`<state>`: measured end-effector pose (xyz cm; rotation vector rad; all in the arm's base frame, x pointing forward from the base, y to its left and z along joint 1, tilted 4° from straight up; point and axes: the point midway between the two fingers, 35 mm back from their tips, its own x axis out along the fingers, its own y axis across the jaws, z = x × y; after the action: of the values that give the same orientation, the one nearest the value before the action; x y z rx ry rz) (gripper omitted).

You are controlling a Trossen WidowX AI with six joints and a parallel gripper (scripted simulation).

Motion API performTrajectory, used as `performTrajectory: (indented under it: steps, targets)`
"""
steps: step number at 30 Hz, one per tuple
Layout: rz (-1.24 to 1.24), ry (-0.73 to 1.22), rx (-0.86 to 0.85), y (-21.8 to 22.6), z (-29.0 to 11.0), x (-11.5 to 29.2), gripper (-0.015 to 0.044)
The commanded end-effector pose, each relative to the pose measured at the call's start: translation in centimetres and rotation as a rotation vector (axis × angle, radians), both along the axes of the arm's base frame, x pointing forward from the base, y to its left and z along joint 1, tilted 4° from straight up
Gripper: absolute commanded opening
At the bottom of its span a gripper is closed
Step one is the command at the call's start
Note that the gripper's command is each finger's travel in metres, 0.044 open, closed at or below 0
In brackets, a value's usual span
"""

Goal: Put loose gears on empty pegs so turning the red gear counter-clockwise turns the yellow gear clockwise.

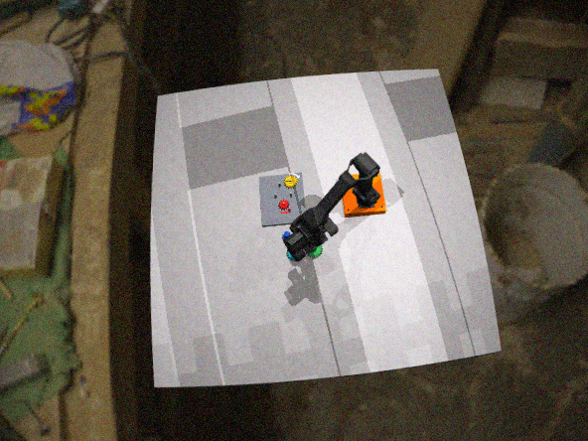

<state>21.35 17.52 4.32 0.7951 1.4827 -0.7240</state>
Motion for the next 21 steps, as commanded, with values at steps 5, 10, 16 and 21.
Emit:
performTrajectory:
  steps: [5,10,16,21]
  targets:
    - [-0.002,-0.001,0.008,0.3,1.8,0.4,0.0]
    - [-0.002,-0.001,0.008,0.4,2.8,0.6,0.0]
    - [-0.002,-0.002,0.008,0.4,4.1,0.8,0.0]
    - [-0.002,-0.002,0.008,0.4,5.2,0.9,0.0]
